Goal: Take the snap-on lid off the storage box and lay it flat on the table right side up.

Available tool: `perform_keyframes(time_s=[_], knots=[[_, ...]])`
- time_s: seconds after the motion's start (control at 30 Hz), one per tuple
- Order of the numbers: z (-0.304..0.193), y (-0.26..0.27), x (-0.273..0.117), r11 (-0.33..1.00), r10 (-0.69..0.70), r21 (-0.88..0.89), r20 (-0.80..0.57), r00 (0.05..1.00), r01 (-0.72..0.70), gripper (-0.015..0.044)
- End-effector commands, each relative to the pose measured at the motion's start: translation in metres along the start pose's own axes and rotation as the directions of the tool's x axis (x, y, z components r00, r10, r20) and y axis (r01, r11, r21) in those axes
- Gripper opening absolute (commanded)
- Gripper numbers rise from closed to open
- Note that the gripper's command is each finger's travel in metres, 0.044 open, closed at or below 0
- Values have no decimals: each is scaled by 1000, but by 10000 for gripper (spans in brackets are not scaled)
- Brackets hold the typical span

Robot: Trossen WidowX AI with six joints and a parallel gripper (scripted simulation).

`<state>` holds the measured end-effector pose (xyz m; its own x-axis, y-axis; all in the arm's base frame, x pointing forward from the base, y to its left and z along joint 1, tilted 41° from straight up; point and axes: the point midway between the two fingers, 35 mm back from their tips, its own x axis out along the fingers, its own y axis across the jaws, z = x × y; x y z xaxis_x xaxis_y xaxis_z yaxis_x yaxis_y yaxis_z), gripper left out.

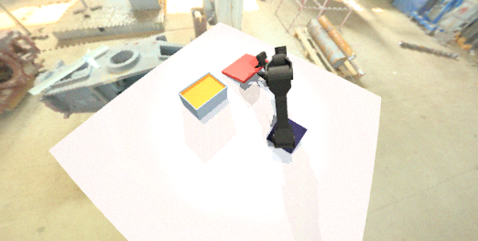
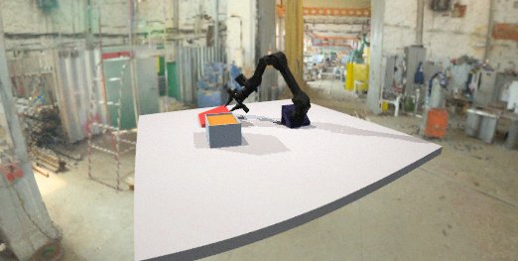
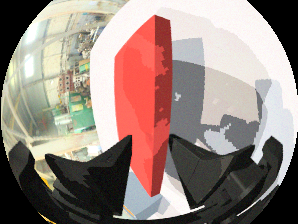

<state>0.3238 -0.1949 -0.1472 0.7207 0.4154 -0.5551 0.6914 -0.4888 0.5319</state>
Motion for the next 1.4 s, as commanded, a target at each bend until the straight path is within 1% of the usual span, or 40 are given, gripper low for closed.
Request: perform_keyframes(time_s=[0.0, 0.03, 0.23, 0.27, 1.2, 1.37], knots=[[1, 3, -1, 1000, 0, -7, 3, 1000, 0, 275], [1, 3, -1, 1000, 0, -7, 3, 1000, 0, 275], [0, -7, -9, 1000, 0, -7, 3, 1000, 0, 433], [0, -8, -10, 1000, 0, -6, 3, 1000, 0, 440], [2, -45, -54, 1000, -4, -6, 7, 1000, 4, 440], [4, -37, -56, 1000, -4, -6, 7, 1000, 4, 440]])
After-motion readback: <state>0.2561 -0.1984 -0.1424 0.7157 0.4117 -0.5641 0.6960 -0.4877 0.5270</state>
